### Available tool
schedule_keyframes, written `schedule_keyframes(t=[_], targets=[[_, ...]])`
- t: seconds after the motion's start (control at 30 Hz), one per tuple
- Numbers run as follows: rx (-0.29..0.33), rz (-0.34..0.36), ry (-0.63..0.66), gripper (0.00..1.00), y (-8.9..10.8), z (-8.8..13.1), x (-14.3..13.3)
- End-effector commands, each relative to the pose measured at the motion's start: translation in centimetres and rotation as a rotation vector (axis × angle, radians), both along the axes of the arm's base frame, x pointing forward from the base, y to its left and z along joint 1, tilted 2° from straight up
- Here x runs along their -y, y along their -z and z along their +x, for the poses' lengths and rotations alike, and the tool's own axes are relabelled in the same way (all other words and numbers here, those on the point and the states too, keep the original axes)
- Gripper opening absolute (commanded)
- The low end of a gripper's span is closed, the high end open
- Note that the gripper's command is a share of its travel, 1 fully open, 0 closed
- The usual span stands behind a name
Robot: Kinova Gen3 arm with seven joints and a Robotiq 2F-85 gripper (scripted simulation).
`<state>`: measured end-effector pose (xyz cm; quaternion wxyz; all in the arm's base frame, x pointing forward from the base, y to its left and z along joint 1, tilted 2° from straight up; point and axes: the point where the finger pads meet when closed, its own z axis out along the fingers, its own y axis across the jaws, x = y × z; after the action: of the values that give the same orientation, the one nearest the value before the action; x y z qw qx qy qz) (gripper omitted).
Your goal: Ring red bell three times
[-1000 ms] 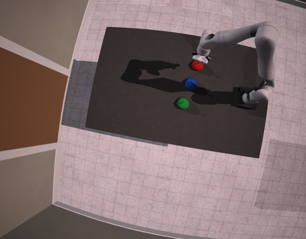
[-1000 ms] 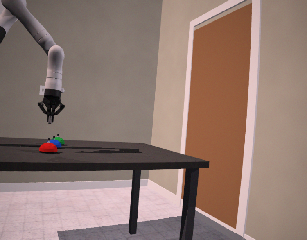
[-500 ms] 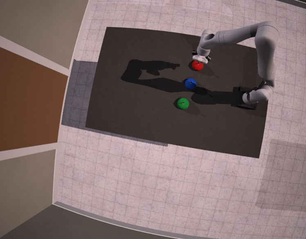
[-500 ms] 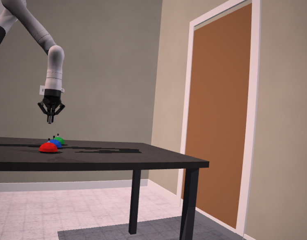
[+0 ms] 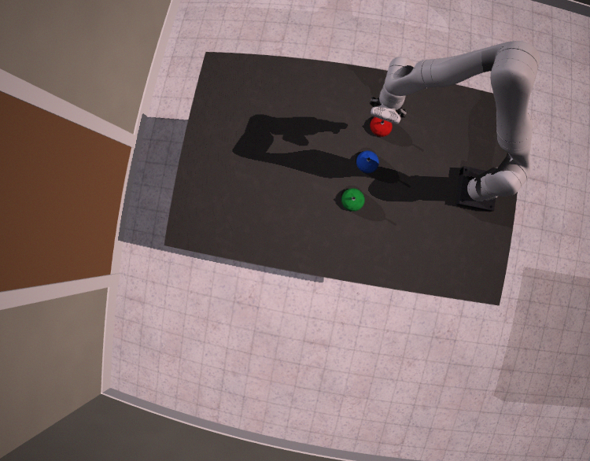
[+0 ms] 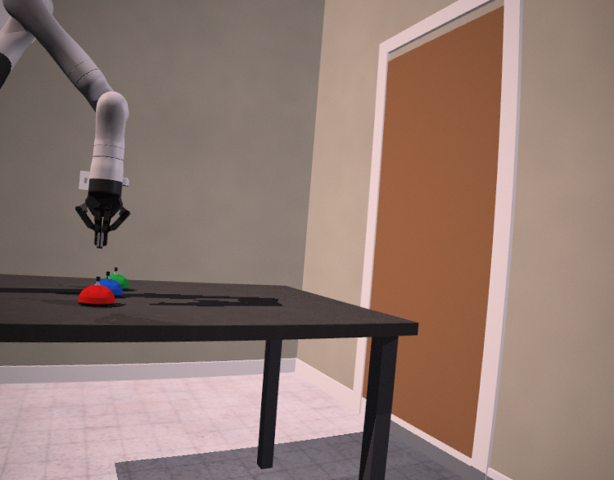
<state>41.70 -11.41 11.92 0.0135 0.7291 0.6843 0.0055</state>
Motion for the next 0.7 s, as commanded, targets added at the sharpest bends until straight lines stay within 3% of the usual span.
schedule_keyframes(t=[0.0,0.67], targets=[[0.0,0.0,0.0,0.0,0.2,0.0,0.0],[0.0,0.0,0.0,0.0,3.0,0.1,0.0]])
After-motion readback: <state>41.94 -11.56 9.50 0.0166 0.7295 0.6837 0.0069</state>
